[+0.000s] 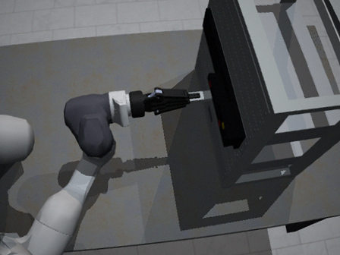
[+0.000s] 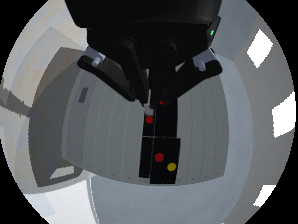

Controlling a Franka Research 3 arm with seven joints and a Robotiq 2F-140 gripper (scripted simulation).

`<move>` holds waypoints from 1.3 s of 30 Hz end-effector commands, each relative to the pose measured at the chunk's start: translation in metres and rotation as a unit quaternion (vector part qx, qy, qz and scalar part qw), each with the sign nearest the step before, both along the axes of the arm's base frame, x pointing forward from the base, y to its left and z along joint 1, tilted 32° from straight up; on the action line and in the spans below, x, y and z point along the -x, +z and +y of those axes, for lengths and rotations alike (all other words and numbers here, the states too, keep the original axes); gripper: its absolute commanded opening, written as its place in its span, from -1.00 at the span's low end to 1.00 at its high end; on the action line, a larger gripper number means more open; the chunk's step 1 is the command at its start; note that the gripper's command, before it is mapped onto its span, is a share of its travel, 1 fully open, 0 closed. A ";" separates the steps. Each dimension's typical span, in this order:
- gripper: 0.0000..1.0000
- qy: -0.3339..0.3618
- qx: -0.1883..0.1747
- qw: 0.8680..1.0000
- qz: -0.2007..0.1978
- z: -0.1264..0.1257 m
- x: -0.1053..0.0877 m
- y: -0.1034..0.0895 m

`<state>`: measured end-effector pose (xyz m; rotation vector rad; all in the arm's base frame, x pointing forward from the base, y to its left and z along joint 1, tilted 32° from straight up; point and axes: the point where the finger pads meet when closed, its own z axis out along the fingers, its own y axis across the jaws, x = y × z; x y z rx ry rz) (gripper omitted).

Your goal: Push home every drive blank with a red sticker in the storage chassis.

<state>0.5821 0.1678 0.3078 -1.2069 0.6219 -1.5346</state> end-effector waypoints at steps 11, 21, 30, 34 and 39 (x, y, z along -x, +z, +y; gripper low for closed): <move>-1.00 -0.002 0.001 1.000 -0.004 -0.010 0.043 -0.015; -1.00 -0.002 0.001 1.000 -0.004 -0.004 0.060 0.008; -1.00 -0.002 0.001 1.000 -0.004 0.001 0.037 0.018; -1.00 -0.002 0.001 1.000 -0.004 0.003 0.026 0.022; -1.00 -0.002 0.001 1.000 -0.004 0.003 0.025 0.022</move>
